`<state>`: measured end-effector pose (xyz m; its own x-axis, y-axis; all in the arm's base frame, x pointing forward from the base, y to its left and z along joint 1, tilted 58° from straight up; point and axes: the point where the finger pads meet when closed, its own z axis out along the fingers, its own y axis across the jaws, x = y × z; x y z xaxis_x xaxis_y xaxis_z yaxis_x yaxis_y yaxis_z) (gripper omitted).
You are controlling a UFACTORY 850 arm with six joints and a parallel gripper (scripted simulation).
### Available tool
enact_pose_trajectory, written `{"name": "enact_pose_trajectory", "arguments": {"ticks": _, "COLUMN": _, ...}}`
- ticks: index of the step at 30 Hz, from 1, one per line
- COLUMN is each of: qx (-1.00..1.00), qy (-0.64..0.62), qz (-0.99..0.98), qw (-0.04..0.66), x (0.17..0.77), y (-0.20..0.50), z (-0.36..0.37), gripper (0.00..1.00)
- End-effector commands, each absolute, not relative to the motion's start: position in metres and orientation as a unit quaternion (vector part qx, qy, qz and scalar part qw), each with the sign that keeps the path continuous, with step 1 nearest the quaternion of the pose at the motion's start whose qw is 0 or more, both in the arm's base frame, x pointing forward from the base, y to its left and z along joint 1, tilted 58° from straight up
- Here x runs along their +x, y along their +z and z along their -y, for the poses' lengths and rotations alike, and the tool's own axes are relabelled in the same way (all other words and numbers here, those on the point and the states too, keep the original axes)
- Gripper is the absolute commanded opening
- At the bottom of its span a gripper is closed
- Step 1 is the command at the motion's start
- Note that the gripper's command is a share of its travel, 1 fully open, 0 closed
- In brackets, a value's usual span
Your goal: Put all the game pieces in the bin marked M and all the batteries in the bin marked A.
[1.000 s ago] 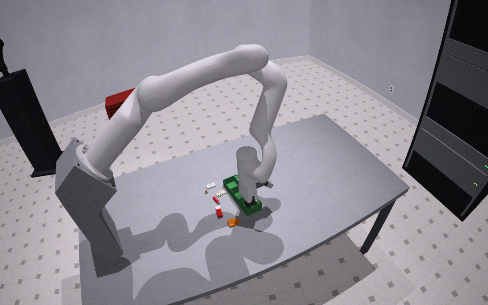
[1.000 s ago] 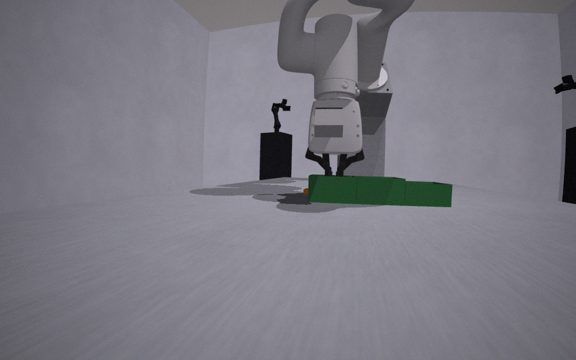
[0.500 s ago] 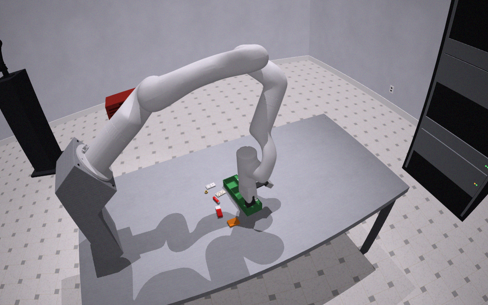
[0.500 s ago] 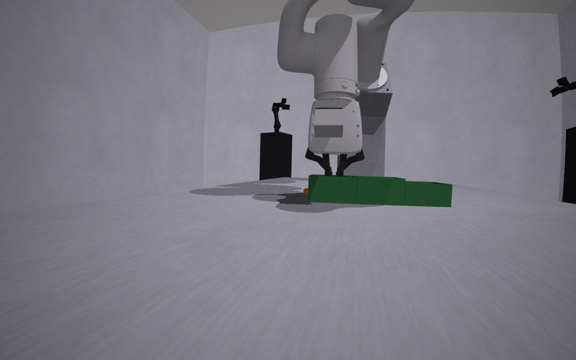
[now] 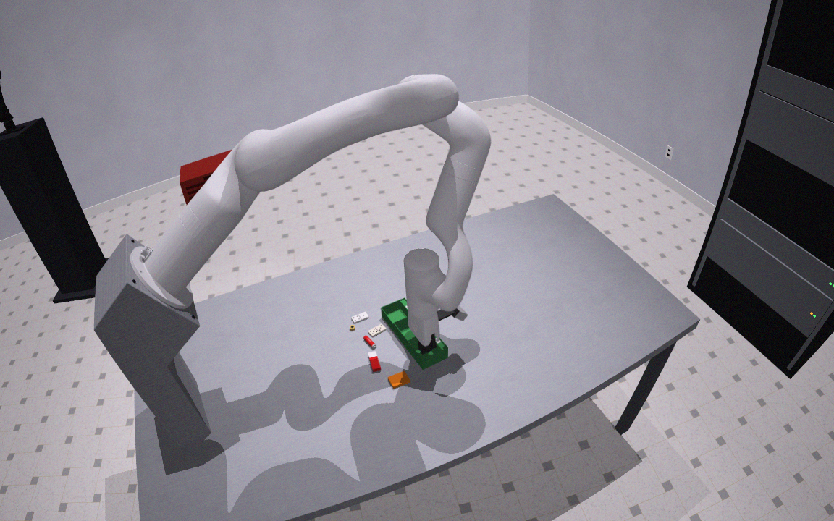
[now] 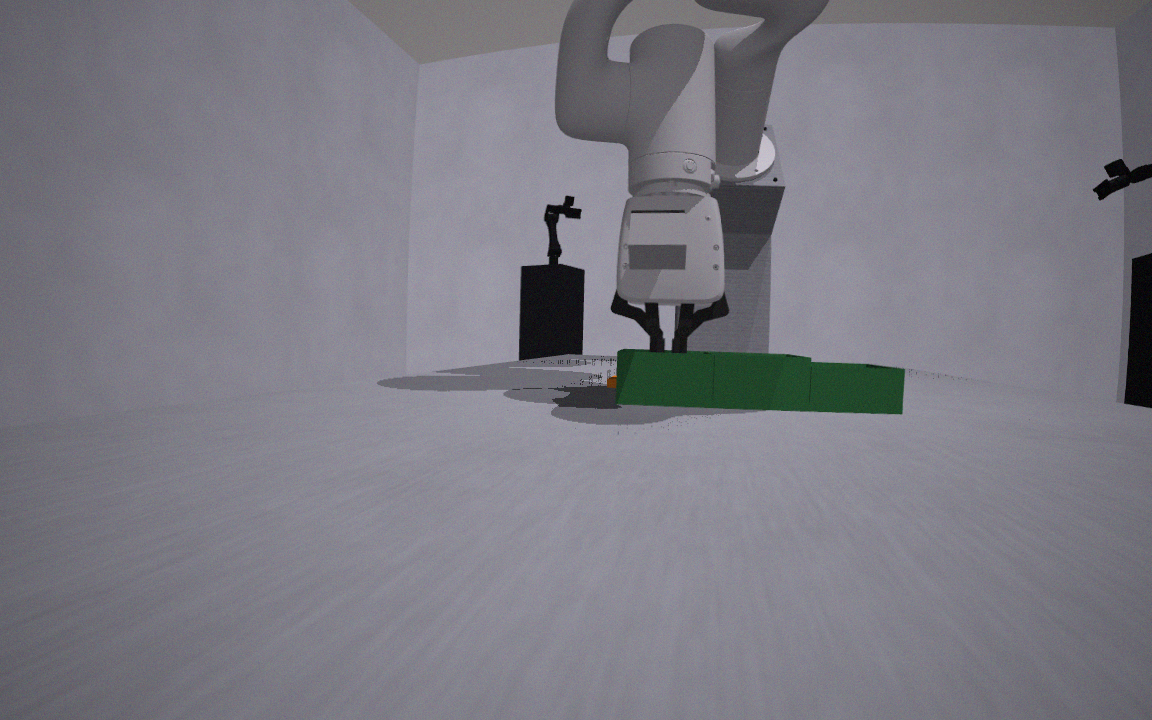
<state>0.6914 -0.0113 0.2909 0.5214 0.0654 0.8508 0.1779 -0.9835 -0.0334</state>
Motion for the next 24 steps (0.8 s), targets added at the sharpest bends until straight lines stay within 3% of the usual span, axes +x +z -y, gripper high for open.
{"name": "enact_pose_trajectory", "arguments": {"ticks": 1, "qx": -0.87, "qy": -0.484, "qz": 0.07, "qw": 0.058, "x": 0.688, "y": 0.293, "z": 0.012, "gripper": 0.07}}
{"name": "enact_pose_trajectory", "arguments": {"ticks": 24, "qx": -0.87, "qy": -0.485, "qz": 0.07, "qw": 0.058, "x": 0.655, "y": 0.314, "z": 0.019, "gripper": 0.07}}
